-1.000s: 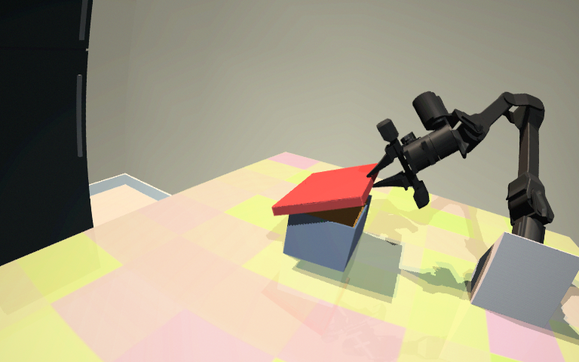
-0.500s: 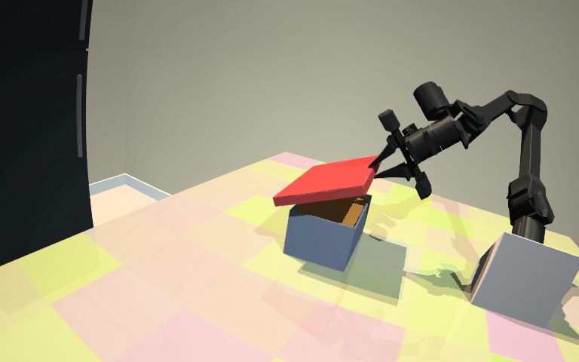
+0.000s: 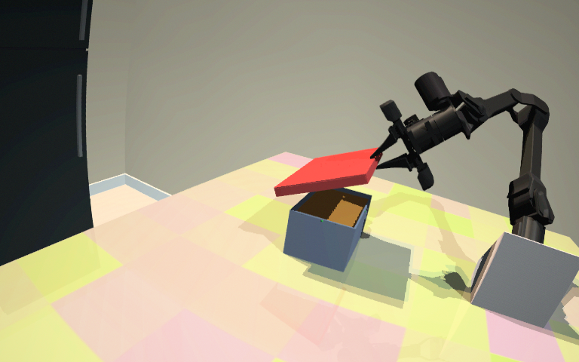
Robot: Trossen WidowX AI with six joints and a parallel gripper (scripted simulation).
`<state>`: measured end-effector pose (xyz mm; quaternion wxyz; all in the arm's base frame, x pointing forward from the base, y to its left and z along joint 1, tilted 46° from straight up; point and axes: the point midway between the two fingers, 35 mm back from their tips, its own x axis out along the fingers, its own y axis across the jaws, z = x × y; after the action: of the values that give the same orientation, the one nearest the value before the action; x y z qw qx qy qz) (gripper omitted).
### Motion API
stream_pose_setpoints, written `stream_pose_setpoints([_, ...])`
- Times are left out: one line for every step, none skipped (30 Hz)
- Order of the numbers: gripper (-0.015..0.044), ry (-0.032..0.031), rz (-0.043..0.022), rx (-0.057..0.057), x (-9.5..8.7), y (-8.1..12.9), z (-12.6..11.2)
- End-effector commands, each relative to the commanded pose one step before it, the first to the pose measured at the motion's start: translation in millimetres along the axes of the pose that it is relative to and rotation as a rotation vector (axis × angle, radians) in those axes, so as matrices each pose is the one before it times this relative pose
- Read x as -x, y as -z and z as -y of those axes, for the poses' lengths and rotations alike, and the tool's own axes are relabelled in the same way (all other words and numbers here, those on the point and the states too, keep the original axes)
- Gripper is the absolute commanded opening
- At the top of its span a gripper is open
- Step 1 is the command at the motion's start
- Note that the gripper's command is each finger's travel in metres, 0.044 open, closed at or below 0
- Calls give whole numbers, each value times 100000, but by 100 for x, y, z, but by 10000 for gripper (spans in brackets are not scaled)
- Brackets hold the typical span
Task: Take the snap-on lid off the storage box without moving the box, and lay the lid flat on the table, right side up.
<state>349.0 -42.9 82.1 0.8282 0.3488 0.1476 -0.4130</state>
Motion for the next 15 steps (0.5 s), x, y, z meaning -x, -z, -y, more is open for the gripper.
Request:
stream_pose_setpoints([0, -2276, 314, -1815, 647, -301, -1149])
stream_pose_setpoints([0, 1, -4, -2, 84, 1, -100])
stream_pose_setpoints([0, 1, -4, -2, 84, 1, -100])
stream_pose_setpoints([0, 1, -4, -2, 84, 1, -100])
stream_pose_setpoints([0, 1, -4, -2, 84, 1, -100])
stream_pose_setpoints([0, 1, -4, -2, 84, 1, -100])
stream_pose_setpoints([0, 1, -4, -2, 84, 1, -100])
stream_pose_setpoints([0, 1, -4, -2, 84, 1, -100])
stream_pose_setpoints([0, 2, -4, -2, 84, 1, -100])
stream_pose_setpoints([0, 2, -4, -2, 84, 1, -100])
stream_pose_setpoints([0, 2, -4, -2, 84, 1, -100])
stream_pose_setpoints([0, 2, -4, -2, 84, 1, -100])
stream_pose_setpoints([0, 2, -4, -2, 84, 1, -100])
stream_pose_setpoints([0, 2, -4, -2, 84, 1, -100])
stream_pose_setpoints([0, 2, -4, -1, 84, 1, -100])
